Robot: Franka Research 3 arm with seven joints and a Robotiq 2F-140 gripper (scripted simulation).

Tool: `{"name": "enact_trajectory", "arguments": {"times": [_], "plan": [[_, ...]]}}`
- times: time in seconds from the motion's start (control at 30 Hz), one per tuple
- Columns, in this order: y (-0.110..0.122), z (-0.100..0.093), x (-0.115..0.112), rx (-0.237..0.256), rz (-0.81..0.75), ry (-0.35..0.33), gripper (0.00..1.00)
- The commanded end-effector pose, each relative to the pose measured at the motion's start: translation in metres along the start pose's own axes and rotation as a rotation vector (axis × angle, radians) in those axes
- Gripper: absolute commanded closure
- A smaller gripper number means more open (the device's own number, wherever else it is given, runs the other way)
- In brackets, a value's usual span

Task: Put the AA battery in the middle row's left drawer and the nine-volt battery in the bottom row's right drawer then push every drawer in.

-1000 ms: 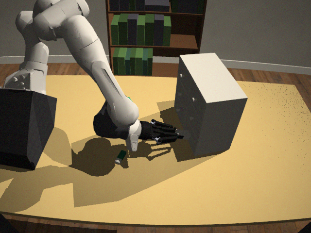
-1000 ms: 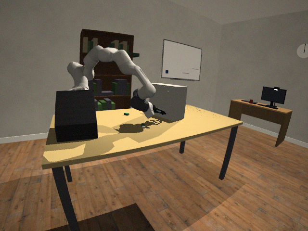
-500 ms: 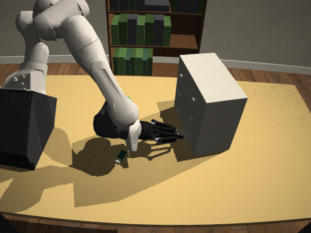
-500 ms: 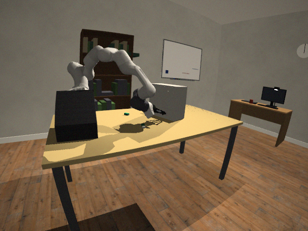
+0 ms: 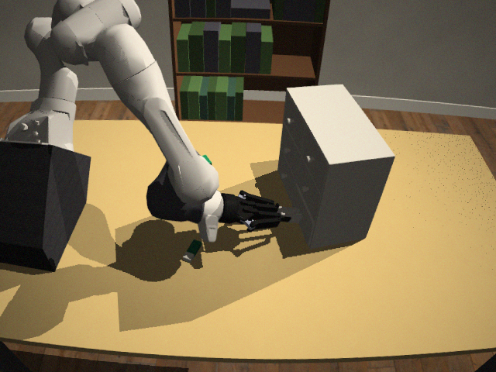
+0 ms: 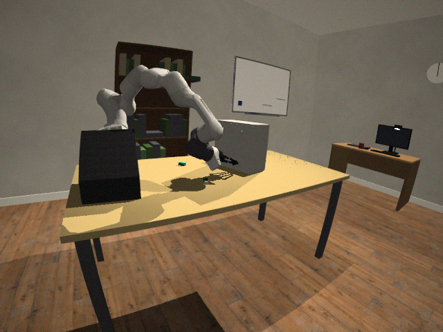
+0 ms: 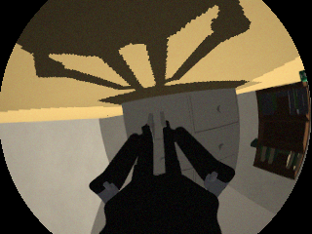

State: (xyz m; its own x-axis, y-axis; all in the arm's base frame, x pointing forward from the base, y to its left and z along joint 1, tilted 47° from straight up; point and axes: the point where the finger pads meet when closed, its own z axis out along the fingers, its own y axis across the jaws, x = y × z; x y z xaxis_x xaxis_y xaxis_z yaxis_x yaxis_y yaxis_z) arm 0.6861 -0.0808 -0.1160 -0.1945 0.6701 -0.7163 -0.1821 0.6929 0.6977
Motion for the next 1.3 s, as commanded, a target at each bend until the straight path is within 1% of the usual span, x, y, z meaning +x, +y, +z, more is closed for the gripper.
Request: {"name": "enact_trajectory", "arguments": {"times": [0.0,0.2,1.27], "plan": [[0.0,-0.004,0.002,-0.001,-0.002,0.002,0.92],[0.0,-0.008,0.004,-0.001,-0.002,0.002,0.92],[0.0,-0.047,0.018,-0.001,-0.002,0.002,0.92]]}}
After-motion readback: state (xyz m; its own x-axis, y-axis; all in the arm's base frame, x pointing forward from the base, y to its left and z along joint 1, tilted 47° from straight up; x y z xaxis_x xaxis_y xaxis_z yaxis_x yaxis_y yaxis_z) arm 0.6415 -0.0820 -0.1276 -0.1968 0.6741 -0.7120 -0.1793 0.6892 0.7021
